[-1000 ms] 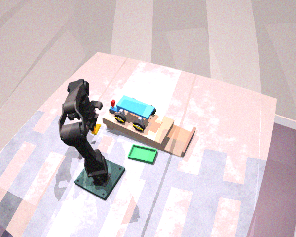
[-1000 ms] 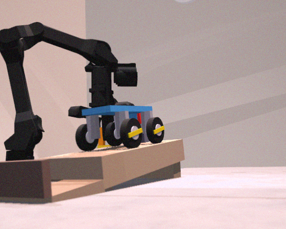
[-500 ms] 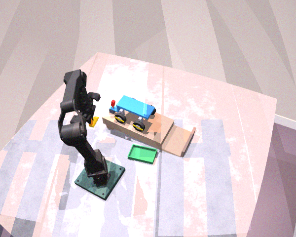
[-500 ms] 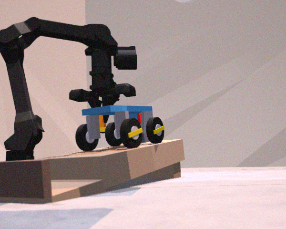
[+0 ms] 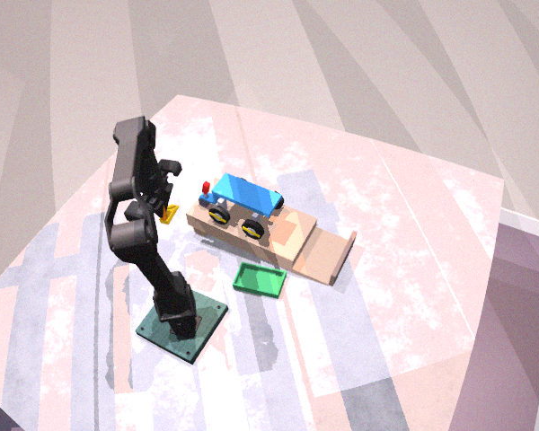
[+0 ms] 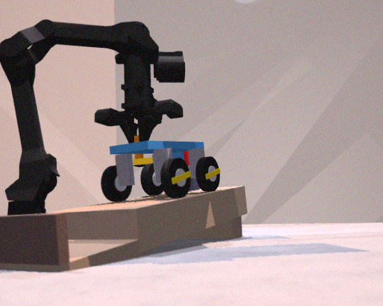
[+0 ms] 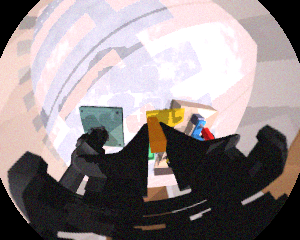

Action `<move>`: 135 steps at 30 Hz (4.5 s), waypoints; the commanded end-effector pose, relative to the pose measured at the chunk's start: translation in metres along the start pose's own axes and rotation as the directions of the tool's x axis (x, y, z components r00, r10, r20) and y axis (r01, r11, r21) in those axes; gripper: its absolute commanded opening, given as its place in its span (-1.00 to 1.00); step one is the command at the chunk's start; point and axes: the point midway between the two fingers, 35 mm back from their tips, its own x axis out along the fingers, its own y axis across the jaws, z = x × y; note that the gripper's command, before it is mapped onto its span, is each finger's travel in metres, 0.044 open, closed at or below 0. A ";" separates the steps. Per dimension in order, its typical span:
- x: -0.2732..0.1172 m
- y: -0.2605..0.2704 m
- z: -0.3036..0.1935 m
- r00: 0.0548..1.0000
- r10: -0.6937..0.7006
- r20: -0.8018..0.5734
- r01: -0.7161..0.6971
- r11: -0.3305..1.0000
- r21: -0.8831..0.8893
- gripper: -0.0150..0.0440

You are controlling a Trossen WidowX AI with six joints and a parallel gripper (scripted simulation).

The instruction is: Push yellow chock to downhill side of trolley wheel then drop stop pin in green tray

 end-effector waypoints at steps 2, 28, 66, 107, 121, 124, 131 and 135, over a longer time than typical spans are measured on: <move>-0.001 -0.001 0.000 1.000 -0.004 -0.001 0.004 0.993 0.117 -0.49; -0.001 -0.001 0.000 1.000 -0.006 0.002 0.002 0.540 0.841 -0.49; -0.001 -0.001 0.000 1.000 -0.007 -0.002 -0.003 -0.654 0.757 -0.49; 0.000 -0.002 -0.015 1.000 -0.005 -0.006 -0.006 -0.987 -0.163 -0.49; 0.005 -0.007 -0.062 1.000 -0.006 -0.011 -0.007 -0.987 -0.163 -0.49; 0.006 -0.008 -0.072 1.000 -0.006 -0.011 -0.007 -0.987 -0.163 -0.49; 0.007 -0.010 -0.095 1.000 -0.006 -0.013 -0.008 -0.987 -0.163 -0.49; 0.008 -0.011 -0.108 1.000 -0.006 -0.015 -0.008 -0.987 -0.163 -0.49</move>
